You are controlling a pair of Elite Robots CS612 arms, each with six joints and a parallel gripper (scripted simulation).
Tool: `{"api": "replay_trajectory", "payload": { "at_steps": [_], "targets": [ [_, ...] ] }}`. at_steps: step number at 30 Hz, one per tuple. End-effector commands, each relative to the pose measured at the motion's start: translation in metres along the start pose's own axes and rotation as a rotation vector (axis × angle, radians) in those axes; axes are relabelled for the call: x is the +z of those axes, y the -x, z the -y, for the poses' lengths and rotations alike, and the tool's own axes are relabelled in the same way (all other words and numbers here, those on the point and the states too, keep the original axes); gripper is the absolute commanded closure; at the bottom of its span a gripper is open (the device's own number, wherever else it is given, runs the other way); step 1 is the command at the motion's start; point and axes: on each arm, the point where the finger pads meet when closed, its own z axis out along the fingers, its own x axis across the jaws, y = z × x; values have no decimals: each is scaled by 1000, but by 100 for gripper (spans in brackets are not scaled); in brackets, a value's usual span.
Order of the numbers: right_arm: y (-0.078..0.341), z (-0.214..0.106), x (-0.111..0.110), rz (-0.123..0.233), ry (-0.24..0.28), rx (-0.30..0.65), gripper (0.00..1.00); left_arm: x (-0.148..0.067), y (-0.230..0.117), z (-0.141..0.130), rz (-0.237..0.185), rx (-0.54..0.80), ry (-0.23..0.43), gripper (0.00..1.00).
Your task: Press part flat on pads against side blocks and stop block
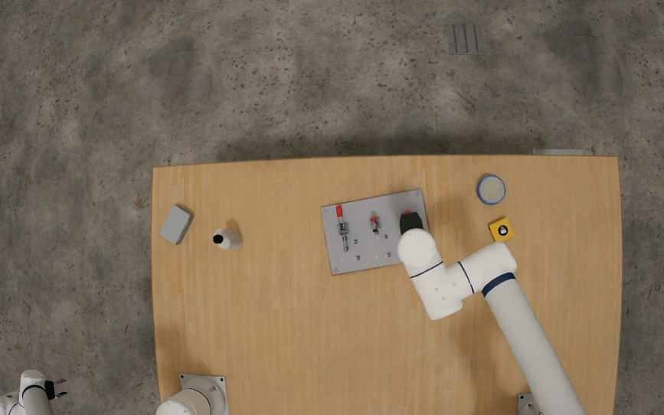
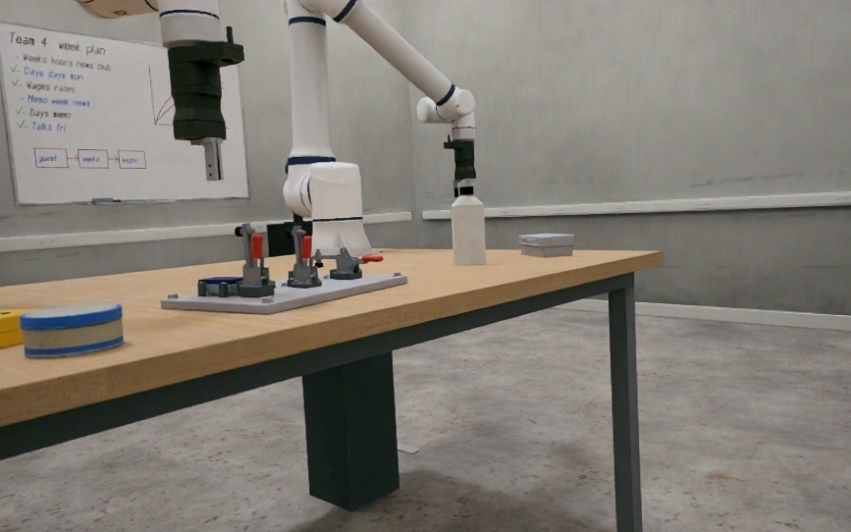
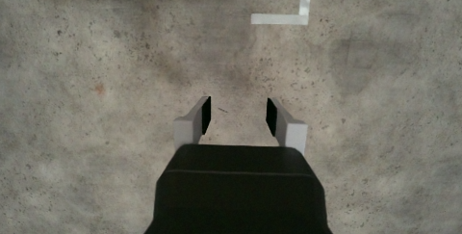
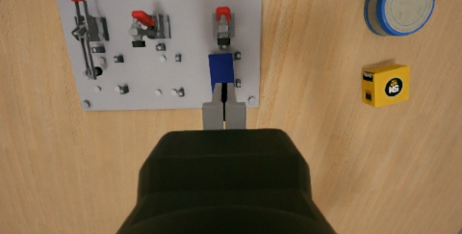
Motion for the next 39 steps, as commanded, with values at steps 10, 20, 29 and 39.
{"api": "replay_trajectory", "payload": {
  "at_steps": [10, 20, 29, 39],
  "targets": [
    [0, 1, -1, 1, -2, 0, 100, -1, 0, -1, 0, 0, 2, 0],
    [0, 1, -1, 1, -2, 0, 0, -1, 0, -1, 0, 0, 2, 0],
    [0, 1, -1, 1, -2, 0, 0, -1, 0, -1, 0, 0, 2, 0],
    [0, 1, -1, 1, -2, 0, 0, -1, 0, -1, 0, 0, 2, 0]
  ]
}}
